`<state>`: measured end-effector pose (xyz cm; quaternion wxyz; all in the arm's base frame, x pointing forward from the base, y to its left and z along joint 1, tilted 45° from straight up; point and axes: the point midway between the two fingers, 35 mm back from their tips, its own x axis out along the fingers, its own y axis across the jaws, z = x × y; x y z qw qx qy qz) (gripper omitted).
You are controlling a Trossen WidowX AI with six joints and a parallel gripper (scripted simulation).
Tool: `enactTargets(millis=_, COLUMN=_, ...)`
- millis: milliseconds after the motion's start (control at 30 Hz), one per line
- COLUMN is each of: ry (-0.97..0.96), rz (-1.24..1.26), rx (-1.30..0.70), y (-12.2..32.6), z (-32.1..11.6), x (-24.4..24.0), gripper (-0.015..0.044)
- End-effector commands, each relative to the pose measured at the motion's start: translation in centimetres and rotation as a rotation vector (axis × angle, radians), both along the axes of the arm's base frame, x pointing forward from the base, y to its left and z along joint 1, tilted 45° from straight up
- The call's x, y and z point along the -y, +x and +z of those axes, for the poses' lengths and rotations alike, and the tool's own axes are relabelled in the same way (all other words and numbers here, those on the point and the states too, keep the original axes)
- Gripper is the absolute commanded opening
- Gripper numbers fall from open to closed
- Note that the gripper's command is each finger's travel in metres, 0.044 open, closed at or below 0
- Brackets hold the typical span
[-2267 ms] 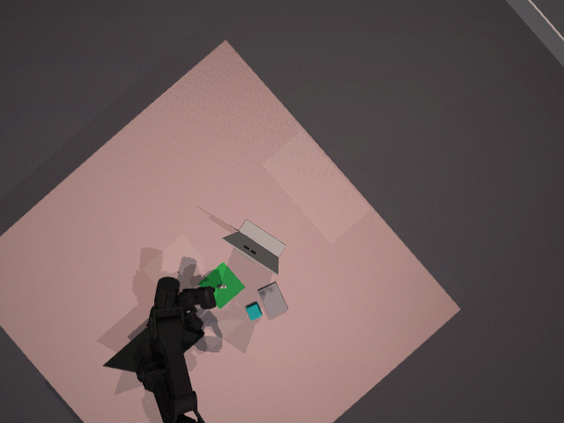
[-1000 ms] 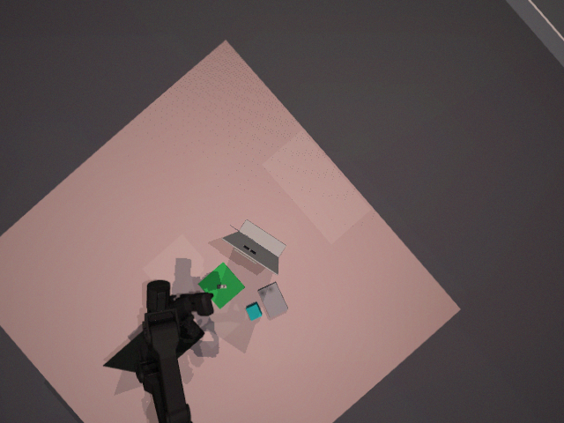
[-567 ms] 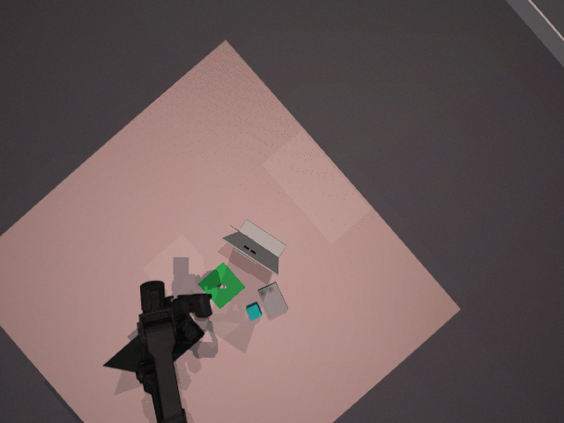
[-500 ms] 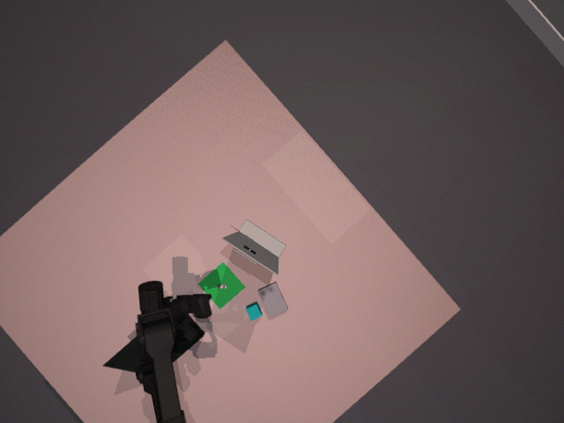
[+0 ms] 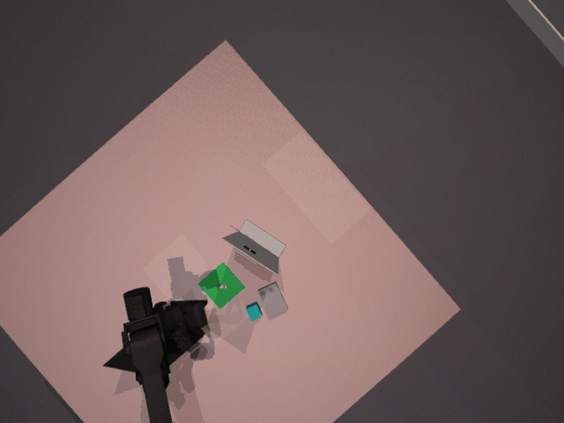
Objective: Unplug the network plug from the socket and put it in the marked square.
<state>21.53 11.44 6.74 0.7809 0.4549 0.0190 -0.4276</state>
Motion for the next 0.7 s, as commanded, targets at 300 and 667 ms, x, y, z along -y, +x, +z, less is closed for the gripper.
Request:
enactTargets(millis=300, ry=0.024, rz=-0.006, rx=0.017, y=-0.54, z=2.18, x=-1.41, gripper=0.0261)
enactTargets(millis=667, ry=0.024, rz=-0.006, rx=0.017, y=-0.54, z=2.18, x=-1.41, gripper=0.044)
